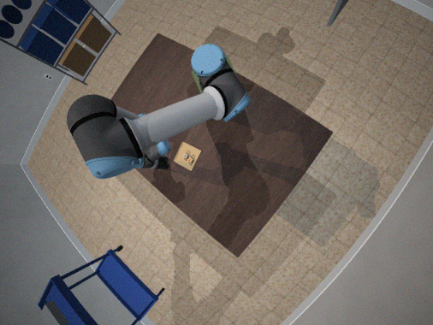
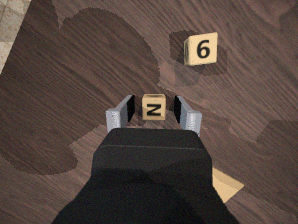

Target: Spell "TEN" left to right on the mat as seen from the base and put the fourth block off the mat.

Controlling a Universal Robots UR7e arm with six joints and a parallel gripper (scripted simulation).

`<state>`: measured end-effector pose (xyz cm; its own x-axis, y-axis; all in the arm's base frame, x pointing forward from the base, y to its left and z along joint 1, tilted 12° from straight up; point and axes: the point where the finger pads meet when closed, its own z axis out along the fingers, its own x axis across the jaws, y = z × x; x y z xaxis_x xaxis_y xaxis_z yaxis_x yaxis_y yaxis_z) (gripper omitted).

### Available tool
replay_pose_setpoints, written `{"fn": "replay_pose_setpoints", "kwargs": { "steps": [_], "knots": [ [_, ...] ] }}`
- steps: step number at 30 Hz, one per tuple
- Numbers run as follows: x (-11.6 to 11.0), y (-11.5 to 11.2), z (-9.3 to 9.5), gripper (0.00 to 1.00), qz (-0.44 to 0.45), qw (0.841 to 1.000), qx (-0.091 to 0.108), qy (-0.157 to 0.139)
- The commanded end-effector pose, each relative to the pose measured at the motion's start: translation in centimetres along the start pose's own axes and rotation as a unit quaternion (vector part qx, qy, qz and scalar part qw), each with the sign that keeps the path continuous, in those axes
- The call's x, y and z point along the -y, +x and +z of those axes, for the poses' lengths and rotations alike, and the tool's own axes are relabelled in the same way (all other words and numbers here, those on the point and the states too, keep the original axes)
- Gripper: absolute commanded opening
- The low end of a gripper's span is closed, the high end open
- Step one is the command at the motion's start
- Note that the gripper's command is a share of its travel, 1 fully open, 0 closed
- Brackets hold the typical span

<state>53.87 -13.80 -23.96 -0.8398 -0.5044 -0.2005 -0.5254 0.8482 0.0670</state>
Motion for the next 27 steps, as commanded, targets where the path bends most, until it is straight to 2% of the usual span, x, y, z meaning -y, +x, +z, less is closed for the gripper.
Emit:
{"fn": "replay_pose_setpoints", "kwargs": {
  "steps": [1, 3, 4, 20, 21, 27],
  "knots": [
    [0.06, -0.03, -0.06, 1.00, 0.000, 1.000, 0.000, 0.001],
    [0.06, -0.03, -0.06, 1.00, 0.000, 1.000, 0.000, 0.001],
    [0.06, -0.03, -0.06, 0.79, 0.000, 1.000, 0.000, 0.001],
    [0.06, -0.03, -0.06, 0.79, 0.000, 1.000, 0.000, 0.001],
    [0.06, -0.03, -0.06, 0.49, 0.000, 1.000, 0.000, 0.001],
    [0.06, -0.03, -0.06, 0.49, 0.000, 1.000, 0.000, 0.001]
  ]
}}
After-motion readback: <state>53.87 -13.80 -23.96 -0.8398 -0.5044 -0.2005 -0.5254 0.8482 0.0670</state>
